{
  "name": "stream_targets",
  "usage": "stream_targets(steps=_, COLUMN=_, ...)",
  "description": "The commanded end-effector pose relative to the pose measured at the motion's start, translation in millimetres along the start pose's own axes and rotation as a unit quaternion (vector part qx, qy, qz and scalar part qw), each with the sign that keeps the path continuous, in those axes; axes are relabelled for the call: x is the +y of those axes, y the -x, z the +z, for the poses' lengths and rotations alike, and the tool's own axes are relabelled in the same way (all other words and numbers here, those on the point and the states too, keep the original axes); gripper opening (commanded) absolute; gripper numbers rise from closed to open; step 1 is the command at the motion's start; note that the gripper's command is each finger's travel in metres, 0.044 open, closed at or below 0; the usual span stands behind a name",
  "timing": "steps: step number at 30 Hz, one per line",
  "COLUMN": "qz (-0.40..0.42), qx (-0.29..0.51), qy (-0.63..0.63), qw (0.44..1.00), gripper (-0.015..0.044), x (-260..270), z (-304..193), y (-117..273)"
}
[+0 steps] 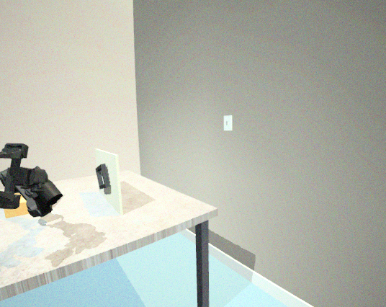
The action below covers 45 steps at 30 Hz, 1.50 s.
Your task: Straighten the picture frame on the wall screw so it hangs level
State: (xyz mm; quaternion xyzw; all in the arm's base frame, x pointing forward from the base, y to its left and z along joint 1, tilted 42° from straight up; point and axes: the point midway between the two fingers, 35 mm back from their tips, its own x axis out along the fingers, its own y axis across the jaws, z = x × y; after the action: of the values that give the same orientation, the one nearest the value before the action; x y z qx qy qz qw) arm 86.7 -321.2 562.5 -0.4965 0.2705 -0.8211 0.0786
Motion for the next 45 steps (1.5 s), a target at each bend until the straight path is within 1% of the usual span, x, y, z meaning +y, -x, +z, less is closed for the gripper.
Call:
stream_targets(steps=1, qz=-0.003, qx=0.002, qy=0.001, qw=1.0, gripper=0.0374, x=-1.1, z=-2.5, y=-1.4)
stream_targets(steps=5, qz=-0.056, qx=0.045, qy=0.023, qw=0.997, gripper=0.0269, x=-26.9, z=-52.0, y=-23.8)
stream_targets(steps=6, qz=-0.072, qx=0.057, qy=0.029, qw=0.995, gripper=0.026, x=-35.7, z=-66.4, y=-28.7)
stream_targets(steps=12, qz=-0.174, qx=0.122, qy=0.073, qw=0.974, gripper=0.026, x=-96.0, z=-144.6, y=-39.3)
stream_targets(steps=15, qz=-0.231, qx=0.152, qy=0.099, qw=0.956, gripper=0.026, x=-132.5, z=-179.8, y=-32.4)
stream_targets(steps=19, qz=-0.308, qx=0.186, qy=0.135, qw=0.923, gripper=0.026, x=-181.7, z=-217.3, y=-11.1)
stream_targets(steps=25, qz=-0.427, qx=0.227, qy=0.195, qw=0.853, gripper=0.026, x=-253.5, z=-252.2, y=46.7)
stream_targets(steps=30, qz=-0.523, qx=0.246, qy=0.247, qw=0.778, gripper=0.026, x=-300.5, z=-258.0, y=112.3)
stream_targets(steps=33, qz=-0.564, qx=0.244, qy=0.284, qw=0.736, gripper=0.026, x=-311.7, z=-250.6, y=143.9)
stream_targets(steps=40, qz=-0.659, qx=0.248, qy=0.34, qw=0.623, gripper=0.026, x=-331.9, z=-227.6, y=232.9)
stream_targets(steps=45, qz=-0.731, qx=0.234, qy=0.383, qw=0.515, gripper=0.026, x=-322.1, z=-194.5, y=308.6)
